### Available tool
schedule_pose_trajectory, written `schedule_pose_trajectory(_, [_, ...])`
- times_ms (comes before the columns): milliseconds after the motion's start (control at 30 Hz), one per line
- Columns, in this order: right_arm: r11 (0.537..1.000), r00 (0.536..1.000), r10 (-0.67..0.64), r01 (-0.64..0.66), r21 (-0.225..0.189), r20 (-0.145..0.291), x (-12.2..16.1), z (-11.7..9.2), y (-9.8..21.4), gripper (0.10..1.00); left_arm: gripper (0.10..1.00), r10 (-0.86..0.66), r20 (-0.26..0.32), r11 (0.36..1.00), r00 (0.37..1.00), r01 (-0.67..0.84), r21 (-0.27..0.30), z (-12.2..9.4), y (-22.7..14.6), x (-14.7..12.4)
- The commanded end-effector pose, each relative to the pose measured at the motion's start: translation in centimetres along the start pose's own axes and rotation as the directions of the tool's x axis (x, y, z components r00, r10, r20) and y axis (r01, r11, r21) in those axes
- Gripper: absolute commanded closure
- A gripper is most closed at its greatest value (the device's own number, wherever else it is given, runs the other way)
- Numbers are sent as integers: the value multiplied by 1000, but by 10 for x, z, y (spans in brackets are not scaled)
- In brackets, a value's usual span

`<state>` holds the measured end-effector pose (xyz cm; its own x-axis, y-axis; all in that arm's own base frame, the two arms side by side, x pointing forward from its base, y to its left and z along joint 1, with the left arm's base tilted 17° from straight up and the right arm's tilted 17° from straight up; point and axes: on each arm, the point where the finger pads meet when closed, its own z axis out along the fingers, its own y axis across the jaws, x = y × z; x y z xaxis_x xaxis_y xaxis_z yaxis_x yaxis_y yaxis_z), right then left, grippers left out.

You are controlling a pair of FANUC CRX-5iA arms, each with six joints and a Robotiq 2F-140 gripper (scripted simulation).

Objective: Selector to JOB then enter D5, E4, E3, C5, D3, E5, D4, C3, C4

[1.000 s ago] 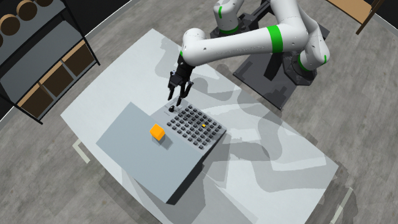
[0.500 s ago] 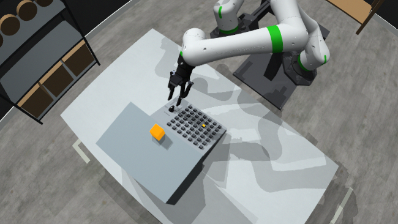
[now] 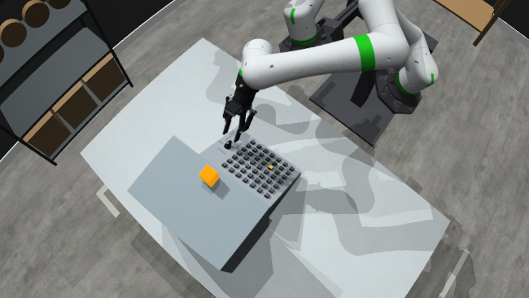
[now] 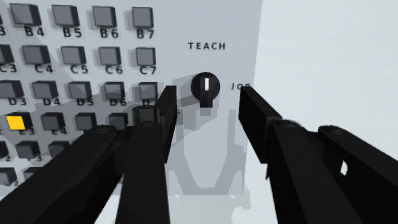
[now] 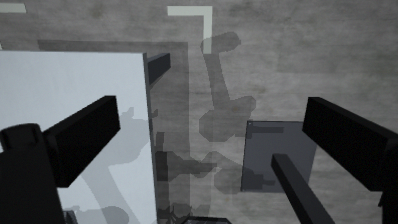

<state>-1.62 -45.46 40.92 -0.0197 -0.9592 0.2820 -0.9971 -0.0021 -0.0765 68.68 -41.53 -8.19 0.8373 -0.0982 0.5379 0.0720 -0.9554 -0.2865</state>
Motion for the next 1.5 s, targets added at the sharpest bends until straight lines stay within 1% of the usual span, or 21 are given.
schedule_pose_trajectory(0, [1000,1000,0,0,0,-2,0,-1,0,98,699,-1,-1,1000,1000,1,-1,1,0,1])
schedule_pose_trajectory(400, [1000,1000,0,0,0,-2,0,-1,0,98,699,-1,-1,1000,1000,1,-1,15,0,1])
schedule_pose_trajectory(700, [1000,1000,0,0,0,-2,0,-1,0,98,699,-1,-1,1000,1000,1,-1,21,0,1])
schedule_pose_trajectory(1467, [1000,1000,0,0,0,-2,0,-1,0,98,699,-1,-1,1000,1000,1,-1,22,0,1])
